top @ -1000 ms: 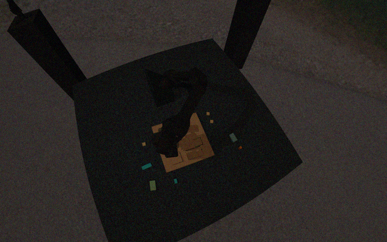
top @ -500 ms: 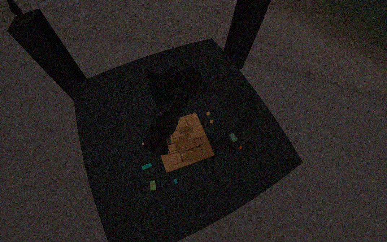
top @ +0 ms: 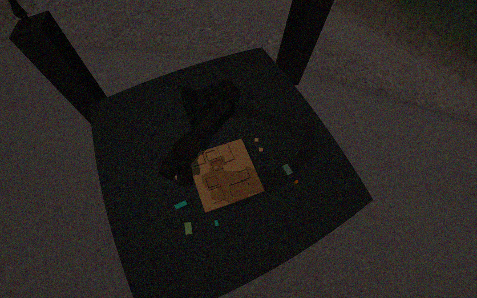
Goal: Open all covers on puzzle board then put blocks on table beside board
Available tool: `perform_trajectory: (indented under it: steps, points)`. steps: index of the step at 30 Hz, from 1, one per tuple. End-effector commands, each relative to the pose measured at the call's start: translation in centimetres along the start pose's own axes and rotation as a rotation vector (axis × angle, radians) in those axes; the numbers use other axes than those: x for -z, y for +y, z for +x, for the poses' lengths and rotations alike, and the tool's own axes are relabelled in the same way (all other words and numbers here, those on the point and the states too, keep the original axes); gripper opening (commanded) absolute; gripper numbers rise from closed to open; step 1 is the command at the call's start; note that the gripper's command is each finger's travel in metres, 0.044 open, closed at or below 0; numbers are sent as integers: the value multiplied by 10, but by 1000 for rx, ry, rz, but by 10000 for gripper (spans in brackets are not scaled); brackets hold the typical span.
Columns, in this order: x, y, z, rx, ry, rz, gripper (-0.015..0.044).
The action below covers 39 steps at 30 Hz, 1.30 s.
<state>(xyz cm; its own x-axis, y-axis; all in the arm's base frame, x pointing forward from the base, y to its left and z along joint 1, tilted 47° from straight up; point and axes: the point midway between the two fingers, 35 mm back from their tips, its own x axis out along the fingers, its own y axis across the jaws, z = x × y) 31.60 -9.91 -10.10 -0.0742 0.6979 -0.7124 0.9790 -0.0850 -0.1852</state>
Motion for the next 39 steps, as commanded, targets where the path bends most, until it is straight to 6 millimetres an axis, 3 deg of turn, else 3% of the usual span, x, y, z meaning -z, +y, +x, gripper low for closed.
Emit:
perform_trajectory:
  steps: [1,24,39]
  points:
    - [-12,-7,0,0,-2,0,80]
    - [-80,-63,6,9,12,-5,80]
    - [-82,-61,27,9,12,-5,80]
